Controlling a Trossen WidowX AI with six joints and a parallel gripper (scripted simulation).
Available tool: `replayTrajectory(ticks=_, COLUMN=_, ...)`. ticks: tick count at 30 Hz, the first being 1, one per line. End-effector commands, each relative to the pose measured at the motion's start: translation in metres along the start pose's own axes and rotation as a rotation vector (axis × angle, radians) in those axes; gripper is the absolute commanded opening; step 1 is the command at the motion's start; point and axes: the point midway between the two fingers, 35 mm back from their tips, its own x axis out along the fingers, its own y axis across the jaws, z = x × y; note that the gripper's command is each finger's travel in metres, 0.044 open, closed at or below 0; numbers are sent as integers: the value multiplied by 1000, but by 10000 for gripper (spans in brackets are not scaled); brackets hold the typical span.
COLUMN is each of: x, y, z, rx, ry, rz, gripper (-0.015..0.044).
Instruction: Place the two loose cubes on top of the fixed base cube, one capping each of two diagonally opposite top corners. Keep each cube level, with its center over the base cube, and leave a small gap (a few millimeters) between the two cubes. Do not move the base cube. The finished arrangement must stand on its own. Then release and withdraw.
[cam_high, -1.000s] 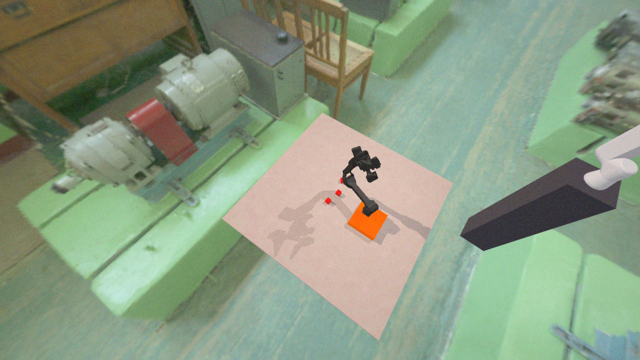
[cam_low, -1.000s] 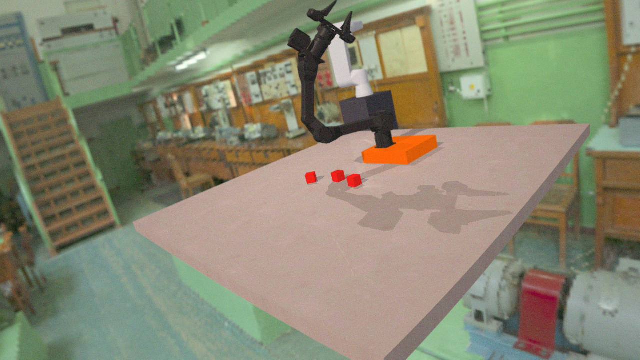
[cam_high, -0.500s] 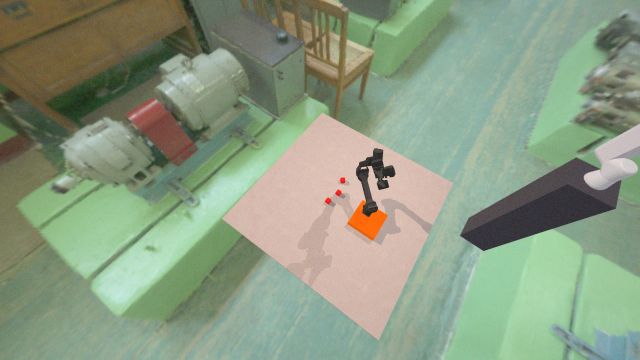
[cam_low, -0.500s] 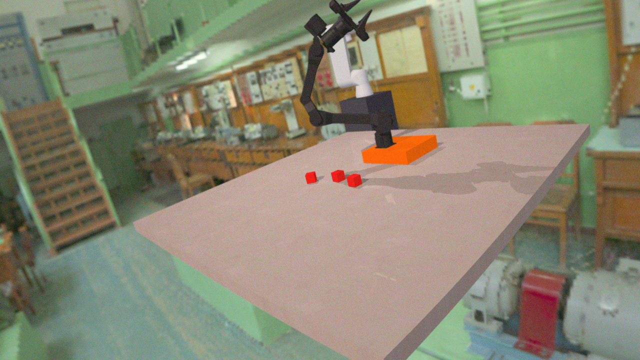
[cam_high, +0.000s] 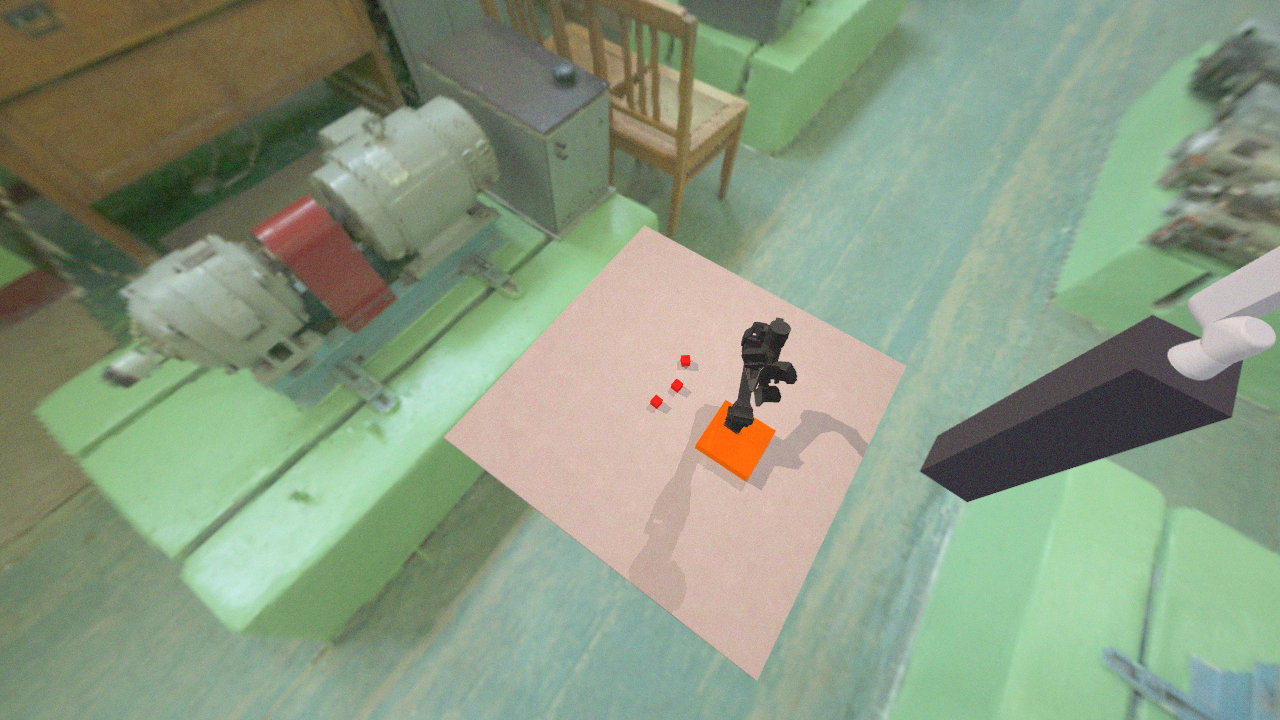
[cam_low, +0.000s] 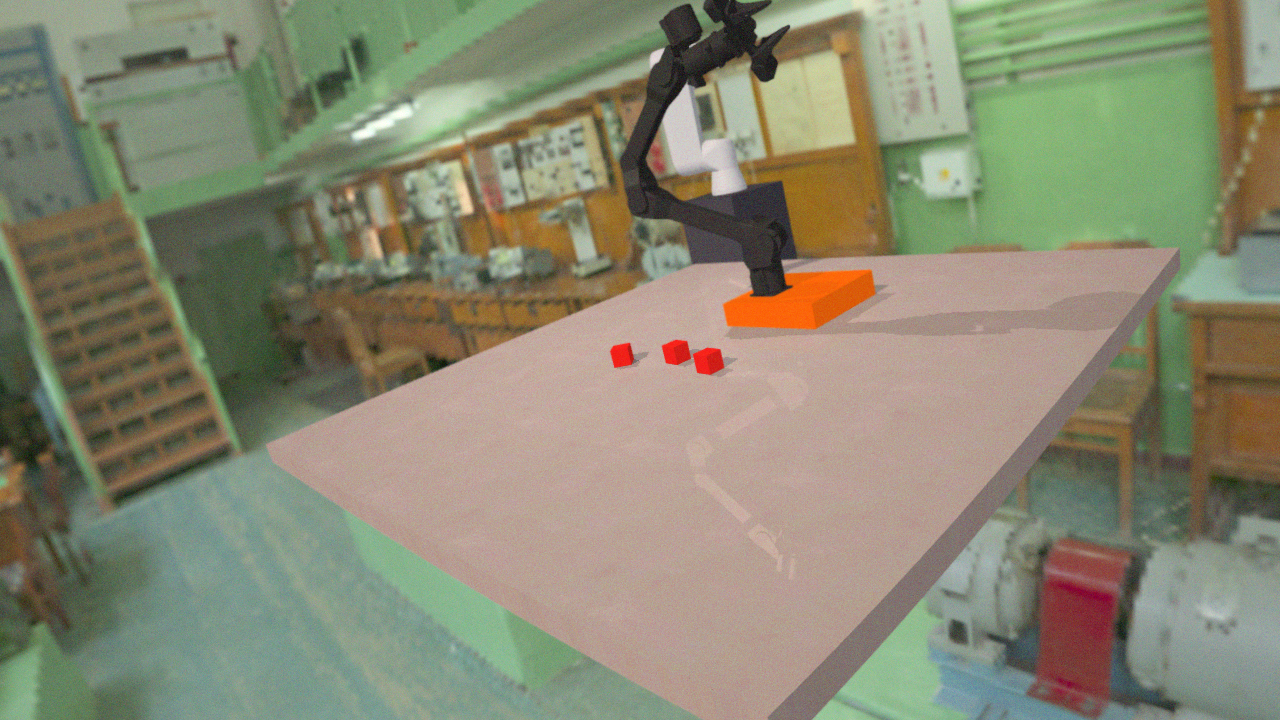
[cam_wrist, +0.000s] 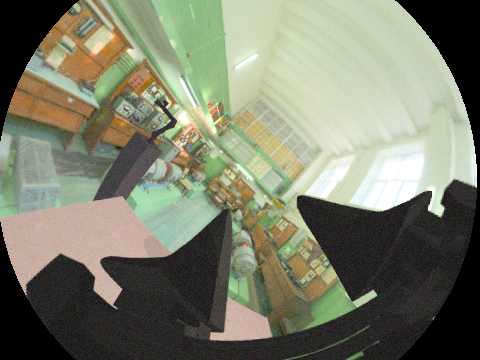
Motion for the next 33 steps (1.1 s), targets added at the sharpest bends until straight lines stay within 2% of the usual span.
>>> replayTrajectory(ticks=1, x=19, y=7, z=-15, rx=42, ry=124, rz=10, gripper=265)
replayTrajectory(ticks=10, x=52, y=16, z=-64, rx=155, ry=412, rz=-3, gripper=265)
replayTrajectory(ticks=18, x=66, y=17, z=-121, rx=288, ry=669, rz=-53, gripper=265)
replayTrajectory(ticks=26, x=61, y=14, z=-186, rx=449, ry=921, rz=-142, gripper=265)
replayTrajectory(ticks=33, x=41, y=11, z=-243, rx=610, ry=1131, rz=-254, gripper=265)
